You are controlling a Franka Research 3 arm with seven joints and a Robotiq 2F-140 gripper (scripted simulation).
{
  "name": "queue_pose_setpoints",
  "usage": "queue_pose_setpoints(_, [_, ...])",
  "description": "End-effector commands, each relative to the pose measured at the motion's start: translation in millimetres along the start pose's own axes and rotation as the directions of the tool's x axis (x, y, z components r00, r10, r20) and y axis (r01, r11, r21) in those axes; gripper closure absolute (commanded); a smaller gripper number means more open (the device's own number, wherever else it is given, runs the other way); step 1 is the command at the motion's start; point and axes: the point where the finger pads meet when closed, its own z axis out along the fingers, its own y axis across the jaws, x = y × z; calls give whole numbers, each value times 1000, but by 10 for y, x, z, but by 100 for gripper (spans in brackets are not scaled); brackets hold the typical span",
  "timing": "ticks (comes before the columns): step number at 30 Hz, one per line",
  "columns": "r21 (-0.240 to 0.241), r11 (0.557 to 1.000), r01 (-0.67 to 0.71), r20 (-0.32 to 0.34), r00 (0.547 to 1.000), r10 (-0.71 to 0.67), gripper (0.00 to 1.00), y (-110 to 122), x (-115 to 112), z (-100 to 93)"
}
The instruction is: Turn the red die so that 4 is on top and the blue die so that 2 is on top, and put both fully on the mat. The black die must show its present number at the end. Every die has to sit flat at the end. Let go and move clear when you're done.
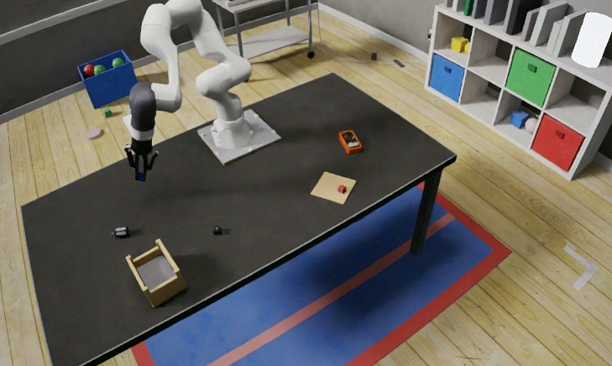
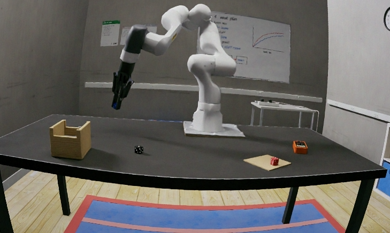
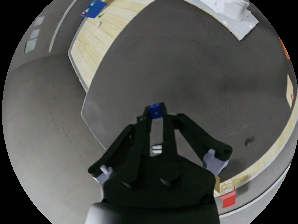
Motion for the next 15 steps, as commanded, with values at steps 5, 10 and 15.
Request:
queue_pose_setpoints(5, [35,968,247,-23,969,-246,79,-35,44,-5])
queue_pose_setpoints(10, [51,946,321,-34,947,-320,79,-48,52,-11])
queue_pose_setpoints(15, [68,912,405,-50,914,-402,79,-63,60,-18])
